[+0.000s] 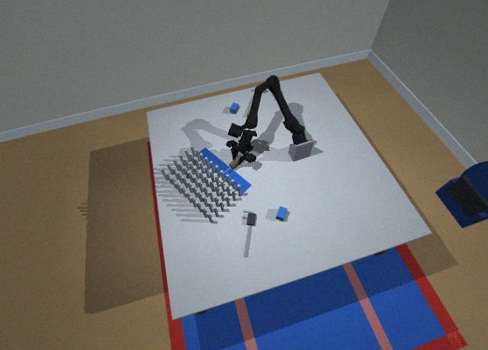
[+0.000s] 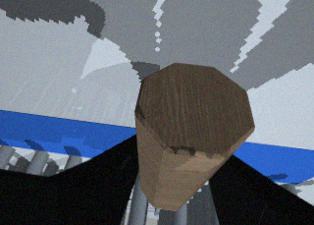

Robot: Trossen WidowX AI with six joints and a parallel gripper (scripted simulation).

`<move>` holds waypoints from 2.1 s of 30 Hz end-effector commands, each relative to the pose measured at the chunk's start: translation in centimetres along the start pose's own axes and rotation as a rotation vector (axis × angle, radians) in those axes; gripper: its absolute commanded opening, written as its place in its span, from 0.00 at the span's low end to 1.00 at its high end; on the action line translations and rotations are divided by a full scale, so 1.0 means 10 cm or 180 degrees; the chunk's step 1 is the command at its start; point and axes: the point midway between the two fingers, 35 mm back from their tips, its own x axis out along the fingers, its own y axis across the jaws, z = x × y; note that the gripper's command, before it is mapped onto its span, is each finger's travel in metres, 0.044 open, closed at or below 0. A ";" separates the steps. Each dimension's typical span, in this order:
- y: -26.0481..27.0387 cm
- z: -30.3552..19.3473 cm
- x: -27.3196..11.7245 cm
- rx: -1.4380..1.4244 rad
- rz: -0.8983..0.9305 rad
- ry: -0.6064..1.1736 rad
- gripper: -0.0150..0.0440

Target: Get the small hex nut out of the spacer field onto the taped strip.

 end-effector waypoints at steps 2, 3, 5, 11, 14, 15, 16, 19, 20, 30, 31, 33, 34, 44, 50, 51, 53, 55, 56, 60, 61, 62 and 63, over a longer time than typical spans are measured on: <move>0.03 -0.08 0.01 0.0022 0.0029 0.0035 0.25; 0.03 -0.08 0.01 0.0023 0.0029 0.0035 0.25; 0.03 -0.09 0.02 0.0023 0.0029 0.0035 0.25; 0.03 -0.12 0.04 0.0023 0.0030 0.0036 0.25; 0.03 -0.14 0.05 0.0023 0.0030 0.0036 0.25; 0.03 -0.14 0.05 0.0023 0.0030 0.0036 0.25; 0.03 -0.15 0.06 0.0023 0.0030 0.0036 0.25; 0.03 -0.17 0.07 0.0024 0.0030 0.0036 0.25; 0.03 -0.17 0.07 0.0024 0.0030 0.0037 0.25; 0.03 -0.22 0.10 0.0024 0.0031 0.0038 0.25; 0.03 -0.23 0.11 0.0024 0.0031 0.0038 0.25; 0.03 -0.24 0.11 0.0025 0.0031 0.0038 0.25; 0.03 -0.25 0.12 0.0025 0.0031 0.0038 0.25; 0.02 -0.30 0.15 0.0025 0.0032 0.0039 0.25; 0.02 -0.33 0.17 0.0025 0.0032 0.0040 0.25; 0.02 -0.34 0.18 0.0025 0.0032 0.0040 0.25; 0.01 -0.34 0.18 0.0026 0.0033 0.0041 0.25; 0.01 -0.35 0.18 0.0026 0.0033 0.0041 0.25; 0.02 -0.34 0.18 0.0026 0.0033 0.0041 0.25; 0.01 -0.34 0.18 0.0025 0.0033 0.0041 0.25; 0.01 -0.34 0.19 0.0025 0.0033 0.0041 0.25; 0.01 -0.34 0.19 0.0025 0.0033 0.0041 0.25; 0.01 -0.34 0.19 0.0025 0.0033 0.0041 0.25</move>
